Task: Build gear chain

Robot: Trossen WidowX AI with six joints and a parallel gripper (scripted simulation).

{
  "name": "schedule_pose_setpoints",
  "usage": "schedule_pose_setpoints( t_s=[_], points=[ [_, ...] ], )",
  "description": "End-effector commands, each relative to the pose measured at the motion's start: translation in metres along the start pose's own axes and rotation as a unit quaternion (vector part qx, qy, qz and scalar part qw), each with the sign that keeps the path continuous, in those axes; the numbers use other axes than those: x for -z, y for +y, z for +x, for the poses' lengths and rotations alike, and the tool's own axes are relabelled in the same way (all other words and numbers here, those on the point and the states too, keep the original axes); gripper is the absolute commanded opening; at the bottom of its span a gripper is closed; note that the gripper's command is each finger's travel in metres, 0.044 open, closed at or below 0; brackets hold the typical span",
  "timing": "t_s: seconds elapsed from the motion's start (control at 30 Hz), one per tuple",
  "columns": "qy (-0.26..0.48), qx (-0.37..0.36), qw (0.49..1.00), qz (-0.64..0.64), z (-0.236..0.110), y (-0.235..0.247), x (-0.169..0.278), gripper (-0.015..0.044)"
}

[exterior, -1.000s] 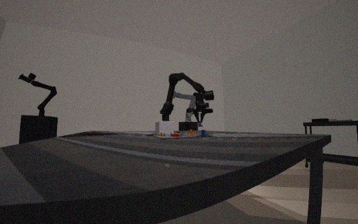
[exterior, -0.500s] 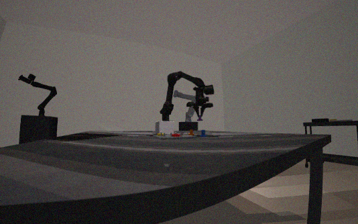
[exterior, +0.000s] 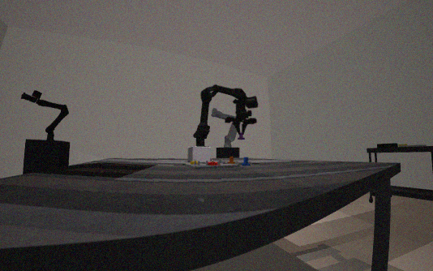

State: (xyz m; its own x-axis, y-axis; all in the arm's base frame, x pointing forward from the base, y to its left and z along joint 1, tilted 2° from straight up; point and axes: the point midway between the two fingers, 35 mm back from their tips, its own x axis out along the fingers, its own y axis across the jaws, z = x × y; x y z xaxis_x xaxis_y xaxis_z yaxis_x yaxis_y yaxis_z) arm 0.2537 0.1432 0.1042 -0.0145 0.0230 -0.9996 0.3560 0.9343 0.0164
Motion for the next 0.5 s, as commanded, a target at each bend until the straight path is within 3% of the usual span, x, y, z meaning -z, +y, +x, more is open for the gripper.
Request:
schedule_pose_setpoints(
  t_s=[0.0, 0.47],
  points=[
    [-0.001, -0.003, 1.0, -0.002, -0.004, 0.0, -0.002, 0.0],
    [-0.003, -0.002, 1.0, -0.001, 0.003, -0.013, -0.031, 0.0]
  ],
)
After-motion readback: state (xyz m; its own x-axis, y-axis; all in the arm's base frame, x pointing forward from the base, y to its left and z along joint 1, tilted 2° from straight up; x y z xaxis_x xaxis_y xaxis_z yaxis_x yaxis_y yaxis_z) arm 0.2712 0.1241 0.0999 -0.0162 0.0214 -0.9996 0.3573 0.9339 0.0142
